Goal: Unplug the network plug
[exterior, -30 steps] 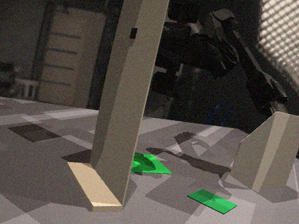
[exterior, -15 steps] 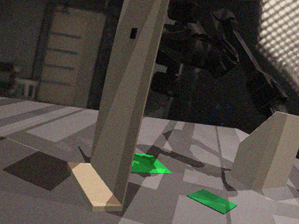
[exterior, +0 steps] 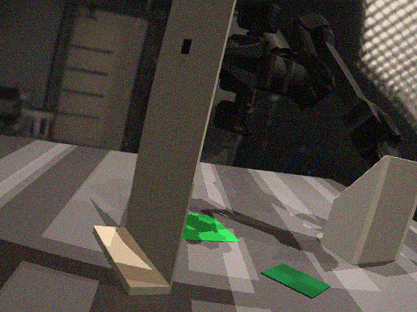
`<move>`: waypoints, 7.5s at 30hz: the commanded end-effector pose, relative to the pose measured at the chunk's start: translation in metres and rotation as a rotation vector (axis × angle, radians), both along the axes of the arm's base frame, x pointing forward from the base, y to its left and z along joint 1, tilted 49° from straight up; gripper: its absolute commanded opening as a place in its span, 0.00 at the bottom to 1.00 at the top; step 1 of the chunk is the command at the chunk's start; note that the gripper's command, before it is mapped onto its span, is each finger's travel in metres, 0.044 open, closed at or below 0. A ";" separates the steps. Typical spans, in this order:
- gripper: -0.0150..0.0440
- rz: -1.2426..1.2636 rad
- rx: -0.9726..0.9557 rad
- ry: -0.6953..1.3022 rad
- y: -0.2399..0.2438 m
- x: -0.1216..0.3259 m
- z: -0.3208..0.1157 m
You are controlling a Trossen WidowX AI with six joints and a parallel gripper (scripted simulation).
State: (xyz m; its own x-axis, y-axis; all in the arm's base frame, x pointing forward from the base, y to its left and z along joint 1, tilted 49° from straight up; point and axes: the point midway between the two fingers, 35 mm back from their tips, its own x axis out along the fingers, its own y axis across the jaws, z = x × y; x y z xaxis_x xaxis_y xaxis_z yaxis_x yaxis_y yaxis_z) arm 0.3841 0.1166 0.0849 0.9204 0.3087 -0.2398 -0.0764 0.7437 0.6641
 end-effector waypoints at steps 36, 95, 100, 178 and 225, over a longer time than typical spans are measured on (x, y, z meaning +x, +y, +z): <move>0.25 -0.001 -0.004 0.001 -0.004 -0.025 0.000; 0.25 -0.001 -0.004 0.003 -0.008 -0.060 0.001; 0.25 0.000 -0.007 0.003 -0.003 -0.059 0.005; 0.25 -1.187 0.020 0.142 -0.218 -0.070 -0.028; 0.25 -1.187 0.019 0.143 -0.254 -0.066 -0.059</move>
State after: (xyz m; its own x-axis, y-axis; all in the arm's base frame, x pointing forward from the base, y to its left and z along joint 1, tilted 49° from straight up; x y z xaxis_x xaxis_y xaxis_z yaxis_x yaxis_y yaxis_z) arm 0.3182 -0.1358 0.0282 0.5971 -0.7141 -0.3655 0.7256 0.2864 0.6257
